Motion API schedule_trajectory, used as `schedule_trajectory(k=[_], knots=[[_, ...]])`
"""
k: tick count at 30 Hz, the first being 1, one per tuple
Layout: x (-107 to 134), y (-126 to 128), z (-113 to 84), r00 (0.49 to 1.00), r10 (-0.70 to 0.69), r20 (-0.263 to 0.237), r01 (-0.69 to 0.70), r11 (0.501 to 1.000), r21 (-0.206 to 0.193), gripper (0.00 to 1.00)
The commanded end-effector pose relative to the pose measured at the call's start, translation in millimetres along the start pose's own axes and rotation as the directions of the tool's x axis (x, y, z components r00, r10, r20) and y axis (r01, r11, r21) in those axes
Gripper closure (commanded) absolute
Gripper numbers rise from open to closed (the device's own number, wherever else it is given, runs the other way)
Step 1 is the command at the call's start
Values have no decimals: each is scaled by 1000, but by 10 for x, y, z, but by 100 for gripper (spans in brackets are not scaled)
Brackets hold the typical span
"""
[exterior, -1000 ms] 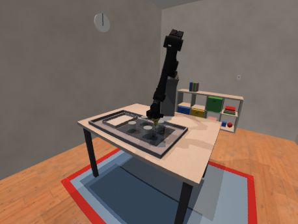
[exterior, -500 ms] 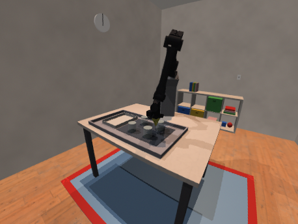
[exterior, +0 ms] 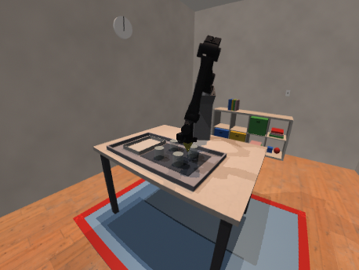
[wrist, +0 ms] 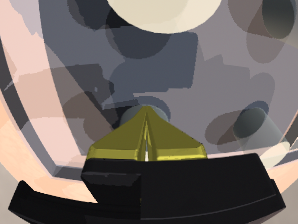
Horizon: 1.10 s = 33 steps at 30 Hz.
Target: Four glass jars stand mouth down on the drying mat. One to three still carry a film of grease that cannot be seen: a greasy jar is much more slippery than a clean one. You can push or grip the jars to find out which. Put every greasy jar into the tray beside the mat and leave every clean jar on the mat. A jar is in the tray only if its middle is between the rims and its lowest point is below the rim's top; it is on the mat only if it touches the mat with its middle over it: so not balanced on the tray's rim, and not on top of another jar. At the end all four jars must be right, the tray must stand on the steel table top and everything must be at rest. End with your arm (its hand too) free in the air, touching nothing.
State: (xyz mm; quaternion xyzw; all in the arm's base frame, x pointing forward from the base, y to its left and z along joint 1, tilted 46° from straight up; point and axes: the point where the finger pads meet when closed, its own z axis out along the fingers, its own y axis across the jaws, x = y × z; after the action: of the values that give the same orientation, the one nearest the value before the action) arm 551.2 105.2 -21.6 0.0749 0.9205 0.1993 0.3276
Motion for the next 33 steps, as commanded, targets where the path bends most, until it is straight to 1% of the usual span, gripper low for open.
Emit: schedule_trajectory(k=[1, 33], knots=[[-12, 59, -39, 1000, 2, 12, -2, 1000, -7, 100], [25, 59, -39, 1000, 2, 12, -2, 1000, -7, 100]])
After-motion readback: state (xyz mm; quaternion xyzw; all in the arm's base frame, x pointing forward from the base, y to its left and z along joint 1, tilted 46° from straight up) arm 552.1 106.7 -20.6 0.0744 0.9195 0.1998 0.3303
